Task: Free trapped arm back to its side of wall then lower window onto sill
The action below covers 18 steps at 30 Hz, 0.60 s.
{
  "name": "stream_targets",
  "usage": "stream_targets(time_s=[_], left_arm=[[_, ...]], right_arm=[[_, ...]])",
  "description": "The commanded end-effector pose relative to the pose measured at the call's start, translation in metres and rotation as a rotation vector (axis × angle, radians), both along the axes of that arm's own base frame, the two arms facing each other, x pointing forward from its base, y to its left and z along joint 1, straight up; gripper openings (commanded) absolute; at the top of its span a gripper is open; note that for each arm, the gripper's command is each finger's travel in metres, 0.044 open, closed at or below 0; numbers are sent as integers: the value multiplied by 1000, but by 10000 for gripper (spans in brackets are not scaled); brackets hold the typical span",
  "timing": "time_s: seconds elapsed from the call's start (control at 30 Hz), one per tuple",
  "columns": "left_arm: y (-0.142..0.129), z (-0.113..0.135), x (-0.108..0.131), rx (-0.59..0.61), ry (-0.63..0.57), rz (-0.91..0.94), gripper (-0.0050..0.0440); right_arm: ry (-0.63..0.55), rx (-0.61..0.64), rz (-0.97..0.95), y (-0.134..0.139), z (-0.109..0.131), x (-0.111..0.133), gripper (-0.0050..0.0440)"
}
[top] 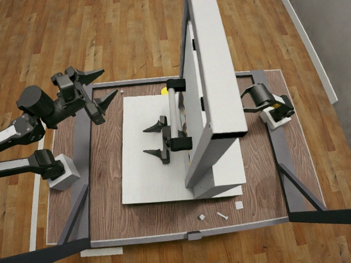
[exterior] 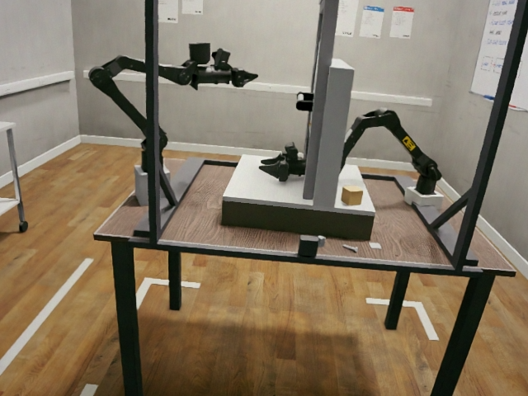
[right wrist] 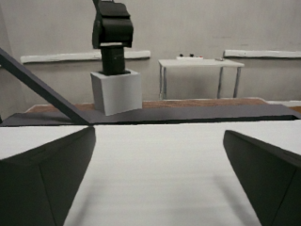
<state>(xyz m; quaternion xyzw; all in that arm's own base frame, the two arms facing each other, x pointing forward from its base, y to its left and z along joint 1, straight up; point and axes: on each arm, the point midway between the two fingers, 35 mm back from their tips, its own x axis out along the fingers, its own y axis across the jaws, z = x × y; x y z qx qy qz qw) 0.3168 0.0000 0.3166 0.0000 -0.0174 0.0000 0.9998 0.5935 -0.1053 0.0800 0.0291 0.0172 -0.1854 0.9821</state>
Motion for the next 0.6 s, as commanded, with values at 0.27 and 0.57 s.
stream_targets(time_s=[0.27, 0.57], left_arm=[[0, 6, -1, 0, -15, 0, 400], [0, 6, -1, 0, -15, 0, 400]], right_arm=[[-40, -5, 0, 0, 21, 2, 400], [-75, -8, 0, 0, 37, 4, 400]])
